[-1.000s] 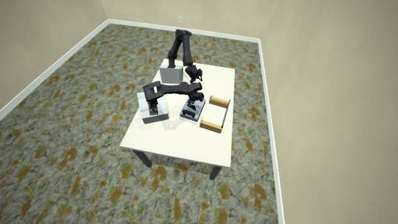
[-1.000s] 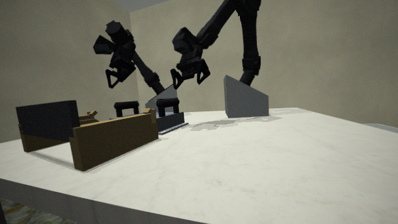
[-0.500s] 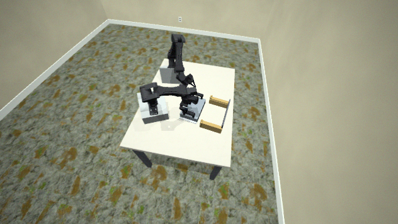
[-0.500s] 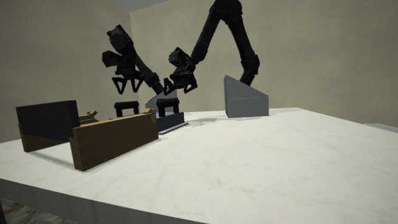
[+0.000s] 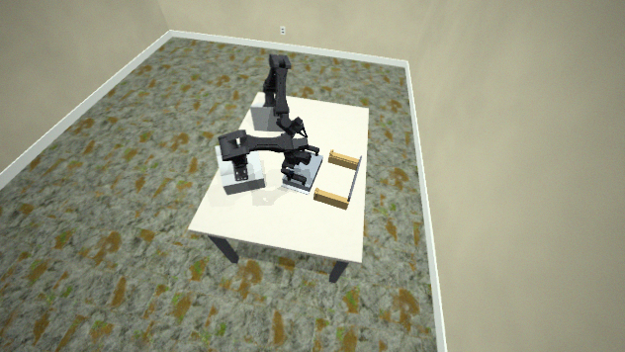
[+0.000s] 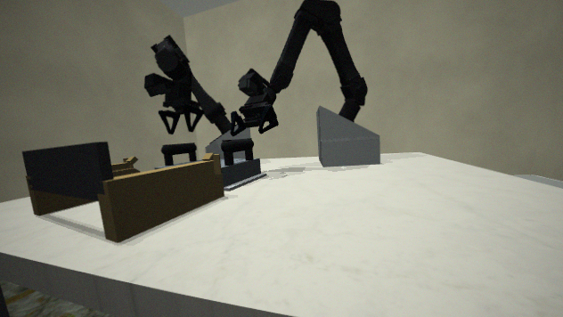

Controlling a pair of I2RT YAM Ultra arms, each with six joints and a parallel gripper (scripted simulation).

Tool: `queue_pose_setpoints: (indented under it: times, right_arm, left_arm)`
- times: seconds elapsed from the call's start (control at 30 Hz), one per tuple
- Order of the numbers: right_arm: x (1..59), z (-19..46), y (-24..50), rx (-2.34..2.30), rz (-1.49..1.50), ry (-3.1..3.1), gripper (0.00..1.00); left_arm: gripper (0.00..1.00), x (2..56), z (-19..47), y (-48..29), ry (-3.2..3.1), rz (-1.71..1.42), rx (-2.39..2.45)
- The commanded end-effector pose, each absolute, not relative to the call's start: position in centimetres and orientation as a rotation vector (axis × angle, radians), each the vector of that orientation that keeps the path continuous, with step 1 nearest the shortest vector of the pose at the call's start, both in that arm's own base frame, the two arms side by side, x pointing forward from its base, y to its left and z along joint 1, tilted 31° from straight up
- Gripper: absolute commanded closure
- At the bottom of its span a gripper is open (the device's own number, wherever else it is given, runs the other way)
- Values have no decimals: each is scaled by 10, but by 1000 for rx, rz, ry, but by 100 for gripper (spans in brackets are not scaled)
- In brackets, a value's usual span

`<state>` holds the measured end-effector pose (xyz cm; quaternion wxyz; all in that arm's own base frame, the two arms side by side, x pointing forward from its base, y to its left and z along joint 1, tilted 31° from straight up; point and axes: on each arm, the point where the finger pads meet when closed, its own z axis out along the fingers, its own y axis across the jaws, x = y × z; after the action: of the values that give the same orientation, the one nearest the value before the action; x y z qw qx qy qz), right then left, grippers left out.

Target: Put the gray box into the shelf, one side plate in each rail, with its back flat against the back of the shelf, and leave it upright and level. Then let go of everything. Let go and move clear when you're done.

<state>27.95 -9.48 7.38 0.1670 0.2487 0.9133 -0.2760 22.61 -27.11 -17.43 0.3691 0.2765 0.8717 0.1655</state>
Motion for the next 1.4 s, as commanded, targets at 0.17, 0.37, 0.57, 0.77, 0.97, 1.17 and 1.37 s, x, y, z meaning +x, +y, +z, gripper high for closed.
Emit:
queue_pose_setpoints:
  times: [0.17, 0.37, 0.57, 0.77, 0.97, 1.17, 1.37]
  right_arm:
    - [288, 53, -104, 679, -774, 2601, 0]
    - [291, 41, -113, 676, -770, 2597, 0]
    - [293, 42, -115, 686, -769, 2591, 0]
    - [295, 20, -128, 674, -770, 2598, 0]
    - [315, 46, -126, 680, -754, 2526, 0]
    - [315, 46, -125, 679, -752, 2527, 0]
    - [315, 46, -125, 678, -751, 2525, 0]
  left_arm:
    - [0, 249, -181, -289, 2218, 369, 692]
    - [0, 262, -190, -289, 2220, 365, 685]
    - [0, 267, -192, -288, 2217, 374, 669]
    - [0, 283, -207, -286, 2218, 360, 672]
    - [0, 280, -192, -300, 2194, 340, 664]
    - [86, 281, -190, -305, 2190, 330, 660]
    - [86, 281, -189, -306, 2189, 327, 660]
